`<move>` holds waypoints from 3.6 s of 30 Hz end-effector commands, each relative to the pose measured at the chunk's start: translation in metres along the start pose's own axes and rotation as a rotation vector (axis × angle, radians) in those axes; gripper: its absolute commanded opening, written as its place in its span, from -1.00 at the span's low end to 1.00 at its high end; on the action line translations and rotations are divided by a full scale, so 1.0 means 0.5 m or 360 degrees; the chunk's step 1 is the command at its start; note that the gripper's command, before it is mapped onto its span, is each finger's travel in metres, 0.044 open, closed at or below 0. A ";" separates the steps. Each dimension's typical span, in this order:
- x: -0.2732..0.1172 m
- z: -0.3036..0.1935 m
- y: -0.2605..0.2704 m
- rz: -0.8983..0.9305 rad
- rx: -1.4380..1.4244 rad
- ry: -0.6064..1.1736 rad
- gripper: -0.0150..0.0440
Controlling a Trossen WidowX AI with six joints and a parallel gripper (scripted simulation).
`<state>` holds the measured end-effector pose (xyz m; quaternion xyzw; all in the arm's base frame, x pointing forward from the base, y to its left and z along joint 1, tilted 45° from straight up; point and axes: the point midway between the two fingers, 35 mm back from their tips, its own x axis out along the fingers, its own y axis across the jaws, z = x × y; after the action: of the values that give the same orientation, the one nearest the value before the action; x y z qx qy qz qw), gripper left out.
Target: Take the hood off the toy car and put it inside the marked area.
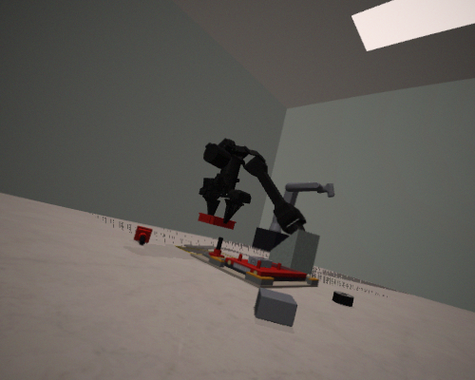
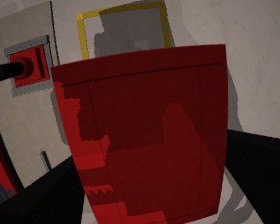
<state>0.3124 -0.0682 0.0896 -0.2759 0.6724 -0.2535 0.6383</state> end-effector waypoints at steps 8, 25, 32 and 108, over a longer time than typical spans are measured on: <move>0.011 0.002 -0.001 -0.0003 -0.0004 -0.0007 -0.49; 0.032 0.003 -0.001 -0.0003 -0.0004 -0.0007 -0.49; 0.040 0.004 -0.001 -0.0003 -0.0004 -0.0007 -0.49; 0.132 -0.001 -0.004 -0.0010 -0.0003 -0.0006 -0.49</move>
<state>0.3097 -0.1148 0.0447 -0.2762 0.6704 -0.2553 0.6396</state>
